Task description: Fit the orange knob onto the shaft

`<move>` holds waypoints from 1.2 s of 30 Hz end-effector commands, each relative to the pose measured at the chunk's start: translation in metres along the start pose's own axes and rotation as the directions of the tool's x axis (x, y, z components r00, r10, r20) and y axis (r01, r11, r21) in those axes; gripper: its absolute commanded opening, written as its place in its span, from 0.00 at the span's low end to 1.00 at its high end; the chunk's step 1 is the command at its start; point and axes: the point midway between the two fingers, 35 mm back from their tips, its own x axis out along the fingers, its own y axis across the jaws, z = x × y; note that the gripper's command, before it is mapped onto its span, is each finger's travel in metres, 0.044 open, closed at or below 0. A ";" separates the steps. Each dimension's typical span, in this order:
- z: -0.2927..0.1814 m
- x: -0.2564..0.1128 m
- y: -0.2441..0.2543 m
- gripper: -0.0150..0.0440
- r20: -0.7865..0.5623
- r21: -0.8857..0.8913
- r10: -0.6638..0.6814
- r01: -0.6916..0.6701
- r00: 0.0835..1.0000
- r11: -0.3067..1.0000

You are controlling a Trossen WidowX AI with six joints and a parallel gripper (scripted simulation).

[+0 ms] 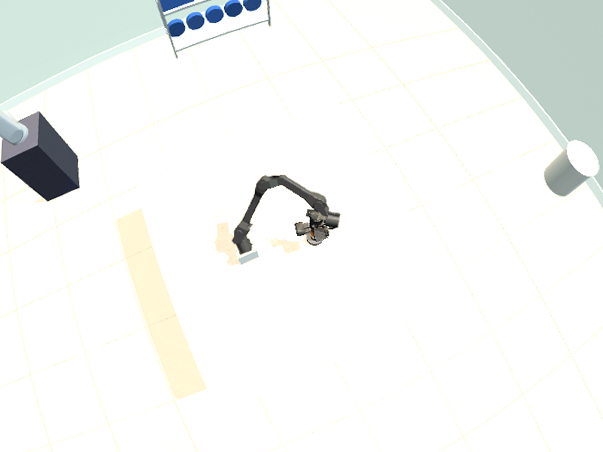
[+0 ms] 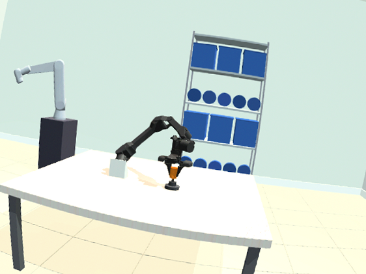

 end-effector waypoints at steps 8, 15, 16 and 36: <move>0.005 0.003 0.003 0.25 0.002 0.013 0.007 -0.007 1.000 1.000; 0.006 0.003 0.003 0.25 0.002 0.013 0.007 -0.007 1.000 1.000; 0.006 0.003 0.003 0.25 0.002 0.013 0.007 -0.007 1.000 1.000; 0.001 -0.003 0.001 0.25 0.002 0.065 0.007 -0.007 1.000 0.998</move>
